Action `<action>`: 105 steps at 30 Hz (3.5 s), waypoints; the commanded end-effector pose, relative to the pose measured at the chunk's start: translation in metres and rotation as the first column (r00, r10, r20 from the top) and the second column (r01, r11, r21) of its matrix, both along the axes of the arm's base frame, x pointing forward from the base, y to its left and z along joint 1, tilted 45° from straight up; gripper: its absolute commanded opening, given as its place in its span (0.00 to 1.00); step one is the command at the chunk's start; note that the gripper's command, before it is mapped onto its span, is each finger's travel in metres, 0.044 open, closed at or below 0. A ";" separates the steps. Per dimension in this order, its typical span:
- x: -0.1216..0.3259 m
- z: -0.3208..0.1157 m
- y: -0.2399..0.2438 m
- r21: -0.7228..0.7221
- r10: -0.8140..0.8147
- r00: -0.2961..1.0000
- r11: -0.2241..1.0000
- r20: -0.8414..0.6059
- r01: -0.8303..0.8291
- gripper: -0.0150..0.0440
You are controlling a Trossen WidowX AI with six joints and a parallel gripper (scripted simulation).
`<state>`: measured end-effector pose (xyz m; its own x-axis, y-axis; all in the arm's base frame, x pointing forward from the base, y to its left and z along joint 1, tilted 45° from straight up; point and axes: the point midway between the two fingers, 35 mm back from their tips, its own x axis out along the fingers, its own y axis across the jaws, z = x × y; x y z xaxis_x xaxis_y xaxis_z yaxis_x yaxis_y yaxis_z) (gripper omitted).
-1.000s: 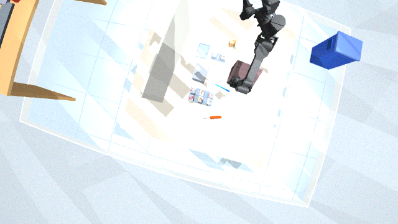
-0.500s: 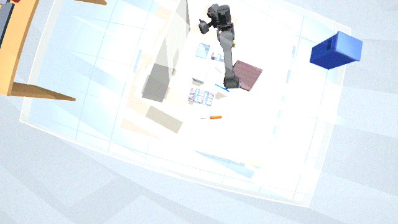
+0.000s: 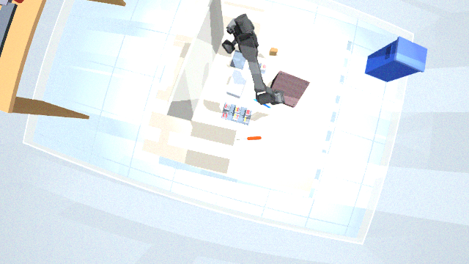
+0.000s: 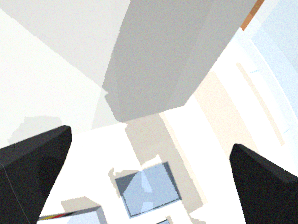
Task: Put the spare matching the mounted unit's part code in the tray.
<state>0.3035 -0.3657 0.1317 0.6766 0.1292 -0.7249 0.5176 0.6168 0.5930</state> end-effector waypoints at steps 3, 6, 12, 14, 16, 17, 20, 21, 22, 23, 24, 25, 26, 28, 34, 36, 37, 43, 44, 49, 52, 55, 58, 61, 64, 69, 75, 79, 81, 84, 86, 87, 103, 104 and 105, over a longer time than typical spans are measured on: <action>0.000 -0.002 0.001 0.001 0.006 1.000 1.000 -0.006 -0.006 1.00; 0.000 -0.002 0.001 0.001 0.006 1.000 1.000 -0.006 -0.006 1.00; 0.021 0.020 0.080 -0.141 0.364 0.931 0.922 0.002 -0.360 1.00; 0.025 0.029 0.115 -0.203 0.511 0.860 0.842 0.001 -0.500 1.00; 0.026 0.037 0.150 -0.264 0.644 0.765 0.737 -0.004 -0.622 1.00; 0.025 0.041 0.168 -0.296 0.708 0.707 0.673 -0.008 -0.677 1.00; 0.017 0.052 0.222 -0.389 0.865 0.502 0.454 -0.024 -0.801 1.00; 0.013 0.055 0.240 -0.420 0.904 0.426 0.375 -0.031 -0.827 1.00; 0.007 0.058 0.256 -0.449 0.937 0.347 0.294 -0.039 -0.844 1.00; 0.002 0.061 0.273 -0.479 0.963 0.266 0.212 -0.048 -0.852 1.00; -0.005 0.064 0.289 -0.506 0.981 0.186 0.132 -0.057 -0.852 1.00; -0.011 0.066 0.302 -0.531 0.991 0.113 0.061 -0.067 -0.845 1.00; -0.018 0.068 0.316 -0.555 0.996 0.039 -0.010 -0.077 -0.832 1.00; -0.034 0.072 0.342 -0.602 0.989 -0.109 -0.147 -0.100 -0.784 1.00; -0.075 0.078 0.392 -0.695 0.898 -0.409 -0.397 -0.161 -0.600 1.00; -0.075 0.078 0.392 -0.695 0.898 -0.409 -0.397 -0.161 -0.600 1.00; -0.075 0.078 0.392 -0.695 0.898 -0.409 -0.397 -0.161 -0.600 1.00; -0.072 0.069 0.398 -0.694 0.898 -0.409 -0.398 -0.162 -0.599 0.87; -0.070 0.064 0.402 -0.695 0.898 -0.409 -0.398 -0.162 -0.599 0.82; -0.066 0.047 0.415 -0.696 0.898 -0.408 -0.397 -0.161 -0.598 0.76; -0.066 0.047 0.415 -0.696 0.898 -0.408 -0.397 -0.161 -0.598 0.76; -0.065 0.046 0.415 -0.696 0.898 -0.408 -0.397 -0.161 -0.598 0.76; -0.064 0.044 0.417 -0.695 0.898 -0.409 -0.398 -0.162 -0.598 0.76; -0.063 0.040 0.420 -0.695 0.898 -0.409 -0.399 -0.163 -0.598 0.76; -0.061 0.036 0.423 -0.694 0.898 -0.409 -0.400 -0.164 -0.599 0.76; -0.059 0.030 0.428 -0.694 0.897 -0.409 -0.401 -0.166 -0.599 0.76; -0.057 0.023 0.435 -0.693 0.897 -0.409 -0.401 -0.166 -0.598 0.76; -0.056 0.019 0.439 -0.694 0.897 -0.409 -0.401 -0.167 -0.598 0.76; -0.056 0.016 0.441 -0.694 0.897 -0.409 -0.401 -0.167 -0.598 0.76; -0.055 0.013 0.445 -0.694 0.897 -0.409 -0.401 -0.166 -0.598 0.76; -0.055 0.011 0.447 -0.694 0.897 -0.409 -0.401 -0.166 -0.598 0.76; -0.054 0.010 0.448 -0.694 0.897 -0.409 -0.401 -0.166 -0.598 0.76; -0.053 -0.007 0.467 -0.698 0.899 -0.408 -0.396 -0.161 -0.597 0.76; -0.053 -0.008 0.468 -0.698 0.899 -0.408 -0.395 -0.160 -0.597 0.76; -0.053 -0.009 0.469 -0.698 0.899 -0.408 -0.395 -0.160 -0.597 0.76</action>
